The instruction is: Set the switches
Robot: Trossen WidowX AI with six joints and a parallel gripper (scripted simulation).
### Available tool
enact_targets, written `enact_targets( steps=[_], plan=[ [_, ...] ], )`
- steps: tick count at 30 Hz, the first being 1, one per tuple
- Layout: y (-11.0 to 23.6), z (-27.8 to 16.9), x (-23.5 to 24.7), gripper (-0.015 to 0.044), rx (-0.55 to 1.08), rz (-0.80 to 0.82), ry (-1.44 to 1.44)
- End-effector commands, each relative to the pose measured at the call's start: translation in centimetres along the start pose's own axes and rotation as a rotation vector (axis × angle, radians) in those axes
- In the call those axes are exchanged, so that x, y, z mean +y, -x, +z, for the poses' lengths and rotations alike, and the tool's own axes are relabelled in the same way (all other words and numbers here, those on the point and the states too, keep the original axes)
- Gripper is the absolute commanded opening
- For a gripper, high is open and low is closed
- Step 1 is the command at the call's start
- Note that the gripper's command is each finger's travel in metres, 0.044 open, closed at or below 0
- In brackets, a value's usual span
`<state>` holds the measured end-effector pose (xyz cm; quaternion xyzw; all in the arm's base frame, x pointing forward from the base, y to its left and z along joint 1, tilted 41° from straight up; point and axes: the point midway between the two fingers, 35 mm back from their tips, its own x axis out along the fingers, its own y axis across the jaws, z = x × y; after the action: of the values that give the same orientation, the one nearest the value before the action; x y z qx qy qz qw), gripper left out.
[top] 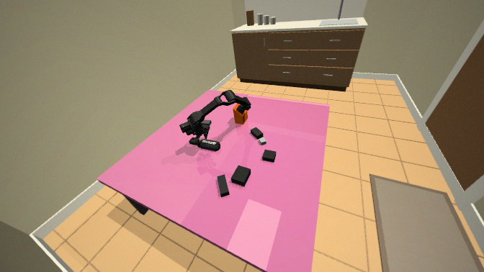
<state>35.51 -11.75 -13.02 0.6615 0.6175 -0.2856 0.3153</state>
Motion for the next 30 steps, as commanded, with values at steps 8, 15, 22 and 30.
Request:
enact_targets(
  steps=[8,15,22,30],
  plan=[
    [-0.60,-0.01,-0.11,0.0325,0.004,0.001,-0.005],
    [-0.60,-0.01,-0.11,0.0325,0.004,0.001,-0.005],
    [-0.49,-0.04,-0.12,0.0325,0.004,0.001,-0.005],
    [0.09,-0.19,-0.12,0.0336,0.004,0.001,-0.005]
  ],
)
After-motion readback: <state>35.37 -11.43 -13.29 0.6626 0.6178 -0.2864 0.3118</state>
